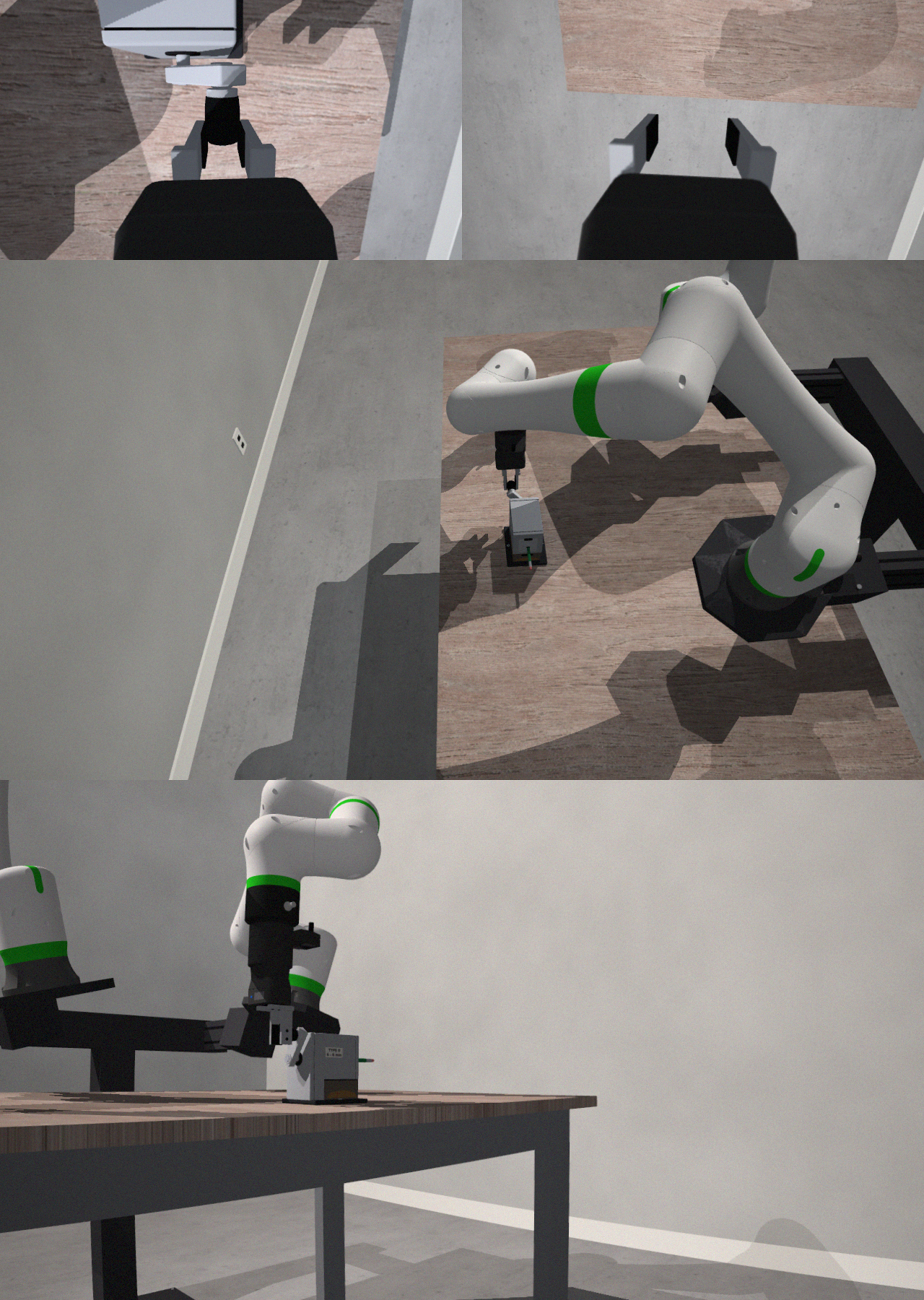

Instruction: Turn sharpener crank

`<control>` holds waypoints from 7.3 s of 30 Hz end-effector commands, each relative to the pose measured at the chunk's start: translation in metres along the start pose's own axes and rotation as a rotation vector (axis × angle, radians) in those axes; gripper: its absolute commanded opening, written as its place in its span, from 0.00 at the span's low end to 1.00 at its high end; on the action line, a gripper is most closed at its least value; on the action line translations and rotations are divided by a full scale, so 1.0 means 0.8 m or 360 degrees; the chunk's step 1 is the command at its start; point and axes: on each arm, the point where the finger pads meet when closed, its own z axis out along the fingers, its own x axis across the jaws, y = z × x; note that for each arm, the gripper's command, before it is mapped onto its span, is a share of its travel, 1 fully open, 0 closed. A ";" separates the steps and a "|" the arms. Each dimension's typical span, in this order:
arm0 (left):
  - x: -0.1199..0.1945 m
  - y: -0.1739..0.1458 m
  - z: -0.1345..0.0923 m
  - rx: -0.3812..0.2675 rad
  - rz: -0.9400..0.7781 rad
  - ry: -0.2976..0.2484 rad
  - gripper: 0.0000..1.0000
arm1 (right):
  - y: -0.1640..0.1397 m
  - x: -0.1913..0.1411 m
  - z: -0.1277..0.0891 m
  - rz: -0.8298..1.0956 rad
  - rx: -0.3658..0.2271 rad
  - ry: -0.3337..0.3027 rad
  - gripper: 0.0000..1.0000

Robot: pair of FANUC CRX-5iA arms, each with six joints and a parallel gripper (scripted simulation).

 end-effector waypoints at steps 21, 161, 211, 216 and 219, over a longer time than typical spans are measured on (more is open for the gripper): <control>0.022 0.001 0.026 -0.0003 0.0000 0.0003 0.00 | 0.000 0.000 -0.001 0.0000 -0.0004 0.0000 1.00; 0.018 0.001 0.017 -0.0003 0.0000 0.0003 0.97 | 0.000 0.000 -0.001 0.0000 -0.0004 0.0000 1.00; 0.018 0.001 -0.009 -0.0003 0.0000 0.0003 0.00 | 0.000 0.000 -0.001 0.0000 -0.0004 0.0000 1.00; 0.018 0.001 -0.009 -0.0003 0.0000 0.0003 0.00 | 0.000 0.000 -0.001 0.0000 -0.0004 0.0000 1.00; 0.018 0.001 -0.009 -0.0003 0.0000 0.0003 0.00 | 0.000 0.000 -0.001 0.0000 -0.0004 0.0000 1.00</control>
